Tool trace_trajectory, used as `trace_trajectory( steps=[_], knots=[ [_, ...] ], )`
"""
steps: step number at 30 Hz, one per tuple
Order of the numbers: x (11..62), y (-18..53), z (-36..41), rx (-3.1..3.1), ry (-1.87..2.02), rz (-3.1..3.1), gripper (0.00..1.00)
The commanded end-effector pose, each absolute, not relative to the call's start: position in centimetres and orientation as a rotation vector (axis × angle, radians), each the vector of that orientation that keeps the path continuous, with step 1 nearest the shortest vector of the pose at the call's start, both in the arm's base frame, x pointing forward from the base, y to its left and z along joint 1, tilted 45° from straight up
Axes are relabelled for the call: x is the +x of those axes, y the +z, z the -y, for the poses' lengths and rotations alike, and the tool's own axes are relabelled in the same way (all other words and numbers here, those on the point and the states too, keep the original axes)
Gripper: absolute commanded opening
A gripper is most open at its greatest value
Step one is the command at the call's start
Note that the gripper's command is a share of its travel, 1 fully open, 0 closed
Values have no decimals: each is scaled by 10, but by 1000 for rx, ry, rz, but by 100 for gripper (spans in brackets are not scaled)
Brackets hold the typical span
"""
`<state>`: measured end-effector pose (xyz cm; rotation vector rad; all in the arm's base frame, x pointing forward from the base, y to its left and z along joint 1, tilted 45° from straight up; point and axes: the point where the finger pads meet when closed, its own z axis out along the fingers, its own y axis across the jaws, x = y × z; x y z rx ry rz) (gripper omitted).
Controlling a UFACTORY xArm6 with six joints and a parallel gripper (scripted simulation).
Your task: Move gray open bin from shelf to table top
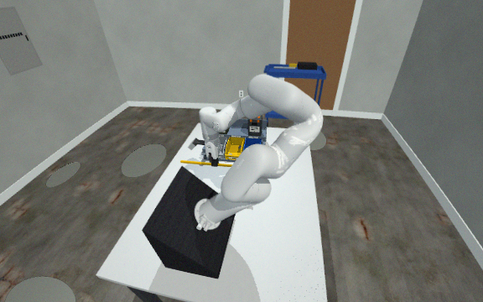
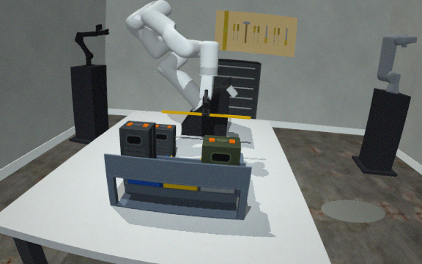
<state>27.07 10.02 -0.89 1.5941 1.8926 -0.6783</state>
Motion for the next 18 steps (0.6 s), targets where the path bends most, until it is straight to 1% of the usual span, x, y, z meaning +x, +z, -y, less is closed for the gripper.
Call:
trace_trajectory(
  steps=[1,5,18],
  knots=[
    [272,-11,-99,1595,-673,-1893,0],
    [274,-23,-88,1595,-673,-1893,0],
    [275,-25,-85,1595,-673,-1893,0]
  ],
)
